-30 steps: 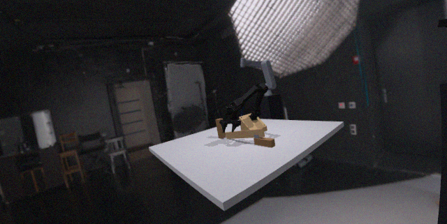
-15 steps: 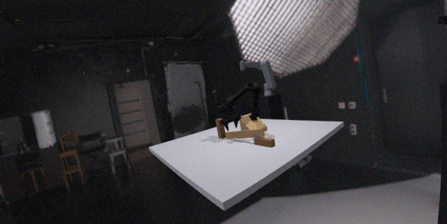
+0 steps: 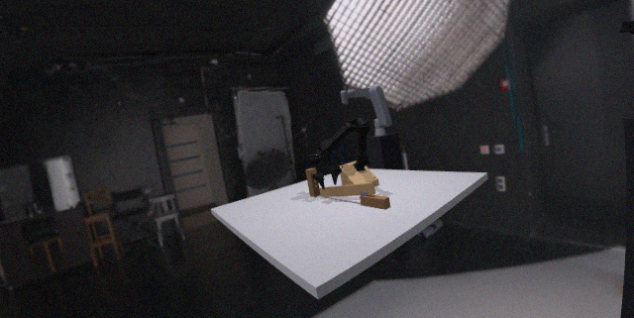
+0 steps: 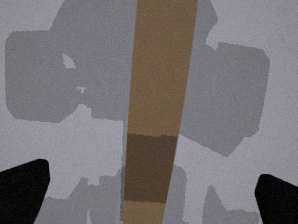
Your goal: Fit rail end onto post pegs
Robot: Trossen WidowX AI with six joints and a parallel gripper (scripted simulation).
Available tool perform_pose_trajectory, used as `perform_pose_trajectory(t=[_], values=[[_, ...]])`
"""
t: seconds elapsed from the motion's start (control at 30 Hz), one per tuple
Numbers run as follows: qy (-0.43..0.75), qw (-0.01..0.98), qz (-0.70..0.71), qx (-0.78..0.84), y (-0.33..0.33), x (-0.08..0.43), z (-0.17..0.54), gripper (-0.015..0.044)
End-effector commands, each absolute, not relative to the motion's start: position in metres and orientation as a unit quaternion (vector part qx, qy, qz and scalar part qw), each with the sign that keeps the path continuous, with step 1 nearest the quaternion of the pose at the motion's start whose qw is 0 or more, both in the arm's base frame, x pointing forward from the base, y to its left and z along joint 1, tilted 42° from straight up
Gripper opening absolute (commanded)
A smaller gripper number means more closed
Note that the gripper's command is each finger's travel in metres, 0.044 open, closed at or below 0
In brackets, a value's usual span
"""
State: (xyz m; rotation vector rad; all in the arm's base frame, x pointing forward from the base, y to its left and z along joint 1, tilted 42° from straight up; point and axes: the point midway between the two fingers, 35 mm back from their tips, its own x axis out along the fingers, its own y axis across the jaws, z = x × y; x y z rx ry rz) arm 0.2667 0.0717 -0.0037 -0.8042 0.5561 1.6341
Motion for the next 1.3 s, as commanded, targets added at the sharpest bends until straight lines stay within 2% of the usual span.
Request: perform_pose_trajectory(t=[0.0,0.93,1.27], values=[[0.240,0.581,0.700,-0.339,0.077,0.265,-0.009,0.0440],[0.239,0.581,0.701,-0.337,0.105,0.258,-0.040,0.0440],[0.239,0.581,0.701,-0.337,0.105,0.258,-0.040,0.0177]])
